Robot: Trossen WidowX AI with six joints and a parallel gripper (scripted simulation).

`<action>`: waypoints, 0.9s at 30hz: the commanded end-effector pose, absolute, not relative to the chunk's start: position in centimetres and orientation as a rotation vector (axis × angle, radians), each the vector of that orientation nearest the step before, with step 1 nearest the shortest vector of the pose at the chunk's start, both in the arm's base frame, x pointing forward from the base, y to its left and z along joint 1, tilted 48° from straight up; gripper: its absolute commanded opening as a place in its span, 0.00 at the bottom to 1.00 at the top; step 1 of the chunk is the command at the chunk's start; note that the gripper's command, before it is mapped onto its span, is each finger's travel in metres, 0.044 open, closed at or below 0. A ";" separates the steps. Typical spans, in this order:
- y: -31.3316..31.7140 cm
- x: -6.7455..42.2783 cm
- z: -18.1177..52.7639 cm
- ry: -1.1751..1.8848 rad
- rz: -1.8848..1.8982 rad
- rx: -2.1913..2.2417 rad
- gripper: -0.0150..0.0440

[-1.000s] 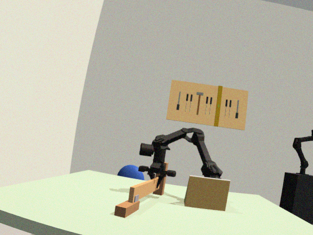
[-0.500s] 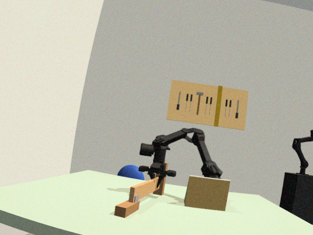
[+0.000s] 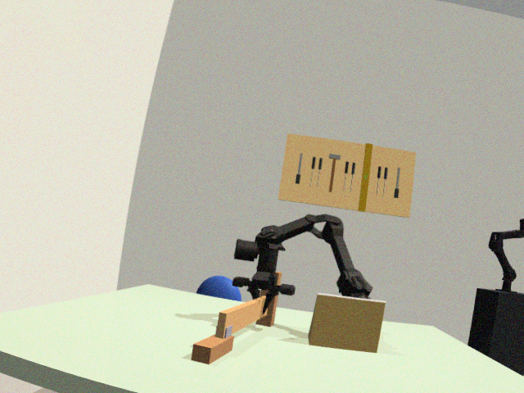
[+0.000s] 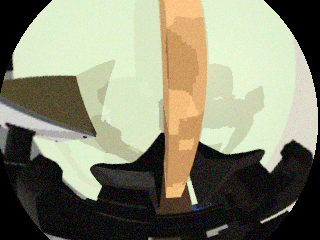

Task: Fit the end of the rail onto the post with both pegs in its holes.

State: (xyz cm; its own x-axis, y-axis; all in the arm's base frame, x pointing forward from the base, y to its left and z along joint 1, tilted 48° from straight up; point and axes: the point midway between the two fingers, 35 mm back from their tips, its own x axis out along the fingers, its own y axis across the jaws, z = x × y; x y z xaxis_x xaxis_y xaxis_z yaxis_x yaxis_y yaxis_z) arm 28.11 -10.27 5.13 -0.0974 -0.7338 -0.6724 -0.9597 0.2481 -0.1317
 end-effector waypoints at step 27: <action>-10.9 27.8 6.0 1.884 0.455 -1.544 0.25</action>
